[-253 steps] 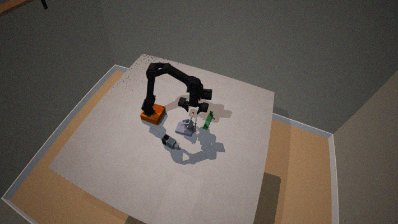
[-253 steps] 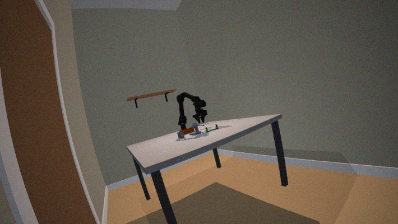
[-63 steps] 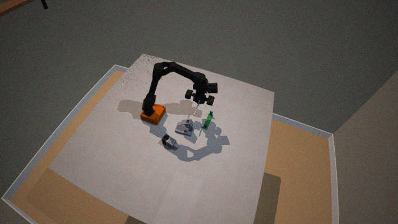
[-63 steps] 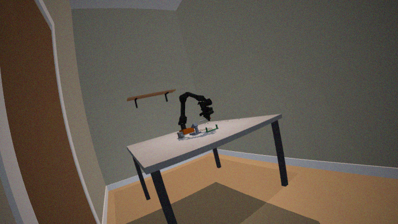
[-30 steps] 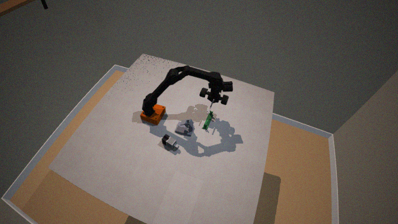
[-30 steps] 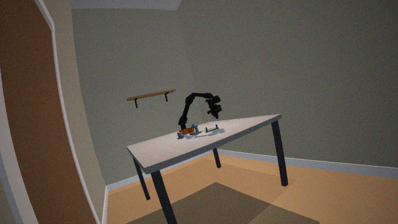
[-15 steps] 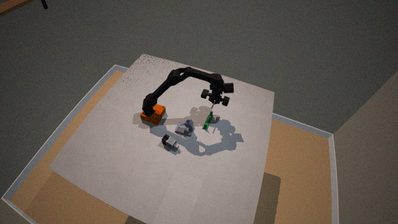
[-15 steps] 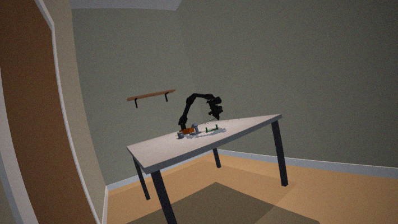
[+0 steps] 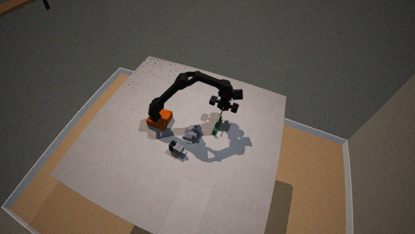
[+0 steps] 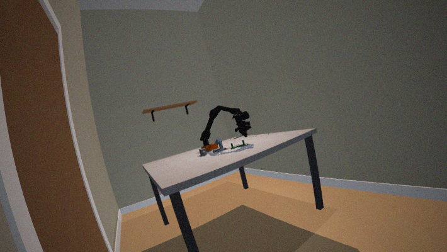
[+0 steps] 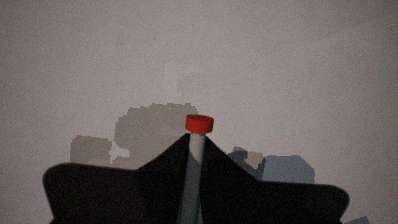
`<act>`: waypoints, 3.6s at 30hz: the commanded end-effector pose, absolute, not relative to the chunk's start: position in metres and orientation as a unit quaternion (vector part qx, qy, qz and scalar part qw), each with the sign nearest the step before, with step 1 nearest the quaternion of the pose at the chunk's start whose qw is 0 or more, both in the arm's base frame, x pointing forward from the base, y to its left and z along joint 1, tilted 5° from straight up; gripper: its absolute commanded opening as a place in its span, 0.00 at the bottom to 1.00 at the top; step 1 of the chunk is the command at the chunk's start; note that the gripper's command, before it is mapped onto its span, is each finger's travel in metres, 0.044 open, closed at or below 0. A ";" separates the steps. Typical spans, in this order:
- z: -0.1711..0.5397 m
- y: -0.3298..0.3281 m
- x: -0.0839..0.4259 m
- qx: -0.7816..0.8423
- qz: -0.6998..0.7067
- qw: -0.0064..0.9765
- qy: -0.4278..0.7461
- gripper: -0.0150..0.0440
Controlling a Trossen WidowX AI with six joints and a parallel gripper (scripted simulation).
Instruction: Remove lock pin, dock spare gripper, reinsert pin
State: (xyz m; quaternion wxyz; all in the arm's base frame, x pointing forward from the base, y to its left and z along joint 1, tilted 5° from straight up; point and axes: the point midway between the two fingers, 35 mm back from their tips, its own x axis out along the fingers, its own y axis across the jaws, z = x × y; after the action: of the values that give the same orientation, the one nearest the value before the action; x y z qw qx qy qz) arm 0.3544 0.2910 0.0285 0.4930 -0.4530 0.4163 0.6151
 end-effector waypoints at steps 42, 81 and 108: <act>-0.006 0.292 0.352 -0.453 0.615 0.494 0.415 0.59; 0.076 0.272 0.362 -0.463 0.605 0.489 0.425 0.68; 0.043 0.229 0.366 -0.490 0.586 0.472 0.440 0.56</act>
State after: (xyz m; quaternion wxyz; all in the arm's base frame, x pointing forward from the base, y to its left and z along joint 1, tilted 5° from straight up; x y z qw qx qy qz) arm 0.3660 0.2259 0.0488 0.4683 -0.4878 0.4436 0.5882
